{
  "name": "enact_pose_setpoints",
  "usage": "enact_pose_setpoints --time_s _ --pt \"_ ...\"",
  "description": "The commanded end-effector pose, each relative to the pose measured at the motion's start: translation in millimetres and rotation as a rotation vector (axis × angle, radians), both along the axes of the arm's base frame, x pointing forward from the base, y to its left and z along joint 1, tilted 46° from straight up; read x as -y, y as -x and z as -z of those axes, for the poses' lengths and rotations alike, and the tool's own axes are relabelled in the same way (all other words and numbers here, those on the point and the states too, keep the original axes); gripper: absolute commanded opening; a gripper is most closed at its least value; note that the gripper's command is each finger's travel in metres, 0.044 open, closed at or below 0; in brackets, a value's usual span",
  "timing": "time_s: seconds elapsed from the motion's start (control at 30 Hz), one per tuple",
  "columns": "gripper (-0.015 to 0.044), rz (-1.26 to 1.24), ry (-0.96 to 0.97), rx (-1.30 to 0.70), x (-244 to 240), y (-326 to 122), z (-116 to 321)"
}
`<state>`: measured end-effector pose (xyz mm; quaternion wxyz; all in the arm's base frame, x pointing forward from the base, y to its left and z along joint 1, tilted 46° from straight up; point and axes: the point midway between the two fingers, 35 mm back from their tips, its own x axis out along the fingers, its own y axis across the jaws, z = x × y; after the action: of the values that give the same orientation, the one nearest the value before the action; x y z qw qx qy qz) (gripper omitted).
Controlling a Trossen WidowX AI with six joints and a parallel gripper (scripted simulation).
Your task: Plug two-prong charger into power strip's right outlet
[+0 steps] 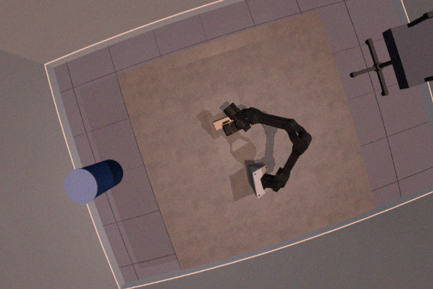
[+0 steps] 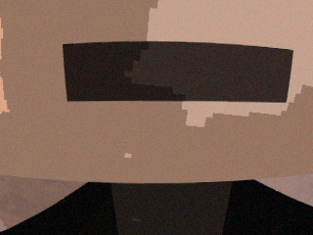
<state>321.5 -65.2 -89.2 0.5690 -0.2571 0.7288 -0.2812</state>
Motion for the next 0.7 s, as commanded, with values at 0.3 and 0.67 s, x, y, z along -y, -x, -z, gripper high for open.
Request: enact_pose_setpoints --time_s 0.3,0.67 --pt "0.0157 0.000 0.000 0.003 -0.1 -0.7 0.0" --pt "0.0440 0.000 0.000 0.003 -0.1 -0.5 -0.1"
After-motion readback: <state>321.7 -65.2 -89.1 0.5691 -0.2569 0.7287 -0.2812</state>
